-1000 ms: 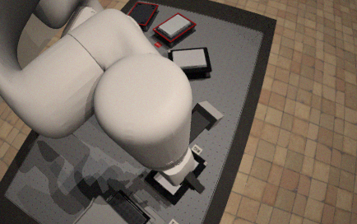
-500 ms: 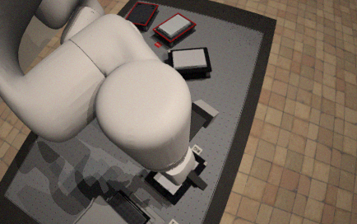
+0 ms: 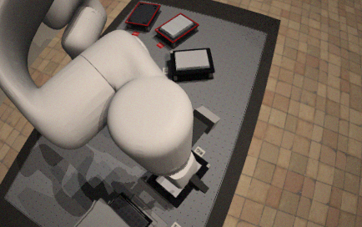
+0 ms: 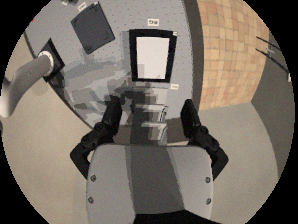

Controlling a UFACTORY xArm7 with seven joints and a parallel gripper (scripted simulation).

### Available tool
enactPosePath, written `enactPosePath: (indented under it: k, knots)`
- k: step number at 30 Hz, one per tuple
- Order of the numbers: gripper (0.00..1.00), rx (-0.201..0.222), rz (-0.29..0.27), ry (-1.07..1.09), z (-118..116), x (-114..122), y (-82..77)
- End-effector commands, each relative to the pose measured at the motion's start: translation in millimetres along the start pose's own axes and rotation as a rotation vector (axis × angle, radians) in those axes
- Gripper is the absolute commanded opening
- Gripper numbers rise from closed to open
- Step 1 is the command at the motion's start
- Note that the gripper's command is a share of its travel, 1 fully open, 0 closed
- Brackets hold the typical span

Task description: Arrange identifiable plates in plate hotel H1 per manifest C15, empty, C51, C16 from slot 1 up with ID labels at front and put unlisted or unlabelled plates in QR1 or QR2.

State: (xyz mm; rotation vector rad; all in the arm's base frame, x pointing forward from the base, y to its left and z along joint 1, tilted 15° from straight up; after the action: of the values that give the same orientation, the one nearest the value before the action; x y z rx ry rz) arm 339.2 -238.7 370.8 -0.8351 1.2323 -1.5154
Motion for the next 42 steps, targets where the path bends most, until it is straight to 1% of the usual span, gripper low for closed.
enactPosePath:
  k: [1,4,19,21,36,38,42]
  knots:
    - [1.00,0.004,-0.001,0.000,1.0,0.3,4.7]
    - [1.00,0.004,-0.001,0.000,1.0,0.3,6.4]
    - [1.00,0.004,-0.001,0.000,1.0,0.3,31.4]
    - [1.00,0.004,-0.001,0.000,1.0,0.3,31.4]
    - [1.00,0.004,-0.001,0.000,1.1,0.3,56.5]
    - [1.00,0.004,-0.001,0.000,1.1,0.3,56.5]
    - [1.00,0.004,-0.001,0.000,1.1,0.3,63.2]
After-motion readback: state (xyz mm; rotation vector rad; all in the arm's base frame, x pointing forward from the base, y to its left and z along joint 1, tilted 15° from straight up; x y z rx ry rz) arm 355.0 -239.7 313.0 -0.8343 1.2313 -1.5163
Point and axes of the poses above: the point where the finger pads meet when closed, its own y axis out along the fingers, its own z axis across the jaws, x = y × z, the point moved 6 cm from there along -y, back along the fingers, and after that the axes turned 4 degrees about -y, right-handed, at the moved point
